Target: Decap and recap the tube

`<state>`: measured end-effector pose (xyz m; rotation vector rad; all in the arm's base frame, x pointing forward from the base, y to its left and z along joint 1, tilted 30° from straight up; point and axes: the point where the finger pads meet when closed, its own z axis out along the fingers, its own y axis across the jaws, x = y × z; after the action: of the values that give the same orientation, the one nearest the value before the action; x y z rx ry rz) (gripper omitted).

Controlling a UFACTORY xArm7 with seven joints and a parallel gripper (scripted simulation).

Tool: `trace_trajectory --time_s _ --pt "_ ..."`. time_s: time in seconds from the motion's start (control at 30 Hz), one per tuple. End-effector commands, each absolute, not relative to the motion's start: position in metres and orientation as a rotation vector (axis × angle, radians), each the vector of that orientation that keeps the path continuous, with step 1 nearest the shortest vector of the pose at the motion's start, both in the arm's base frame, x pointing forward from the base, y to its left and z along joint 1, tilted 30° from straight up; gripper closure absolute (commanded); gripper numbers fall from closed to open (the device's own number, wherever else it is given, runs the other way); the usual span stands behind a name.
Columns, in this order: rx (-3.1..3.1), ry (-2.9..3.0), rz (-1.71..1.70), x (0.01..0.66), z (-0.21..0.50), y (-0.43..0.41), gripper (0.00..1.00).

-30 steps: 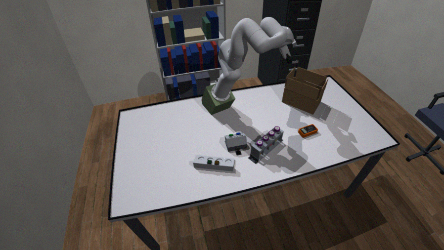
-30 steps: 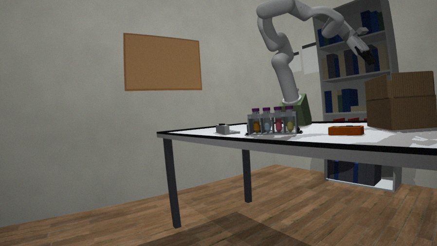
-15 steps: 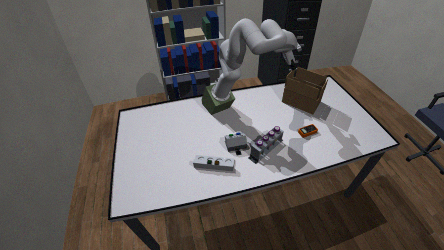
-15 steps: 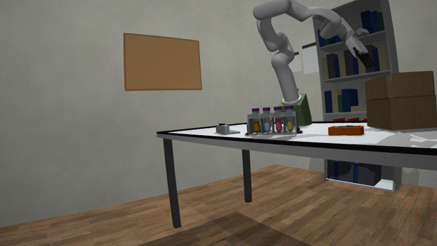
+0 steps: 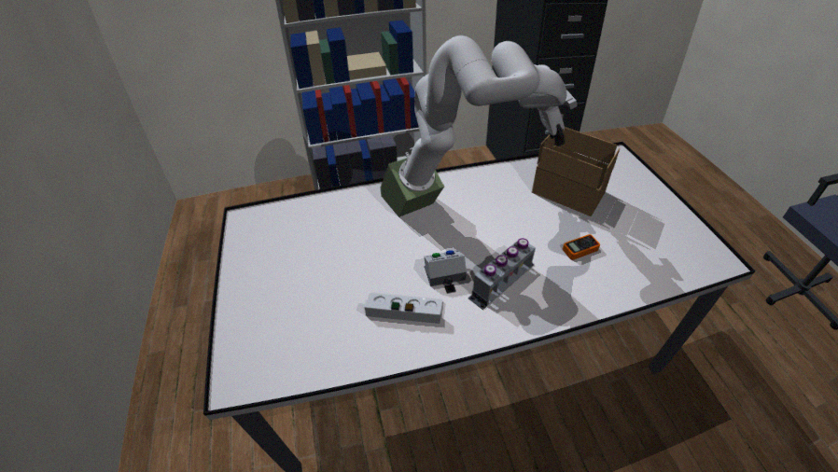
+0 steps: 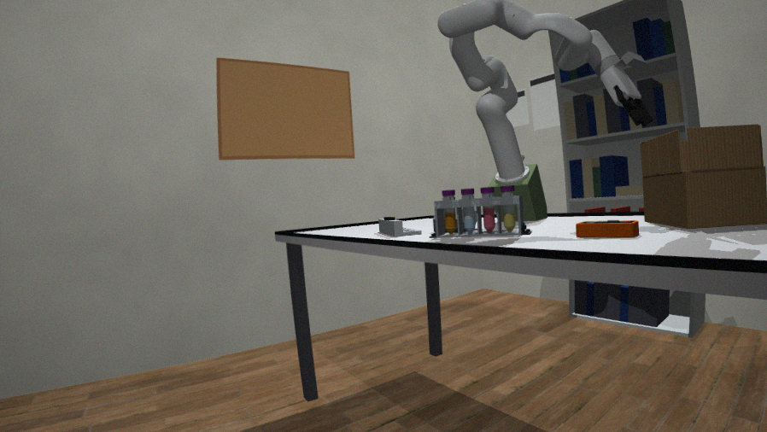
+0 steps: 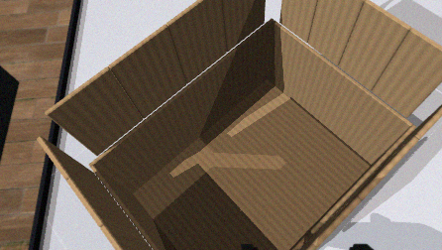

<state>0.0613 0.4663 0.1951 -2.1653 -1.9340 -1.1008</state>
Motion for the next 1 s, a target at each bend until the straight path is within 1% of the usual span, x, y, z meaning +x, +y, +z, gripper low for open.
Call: trace_trajectory --time_s 0.0,0.8,0.97 --pt "-2.168 -1.938 -1.105 0.076 0.199 0.463 0.54" --pt "-2.247 -2.084 -1.112 0.173 0.209 0.42 0.54" --pt "-2.265 -2.121 -1.103 0.182 0.21 0.414 0.54"
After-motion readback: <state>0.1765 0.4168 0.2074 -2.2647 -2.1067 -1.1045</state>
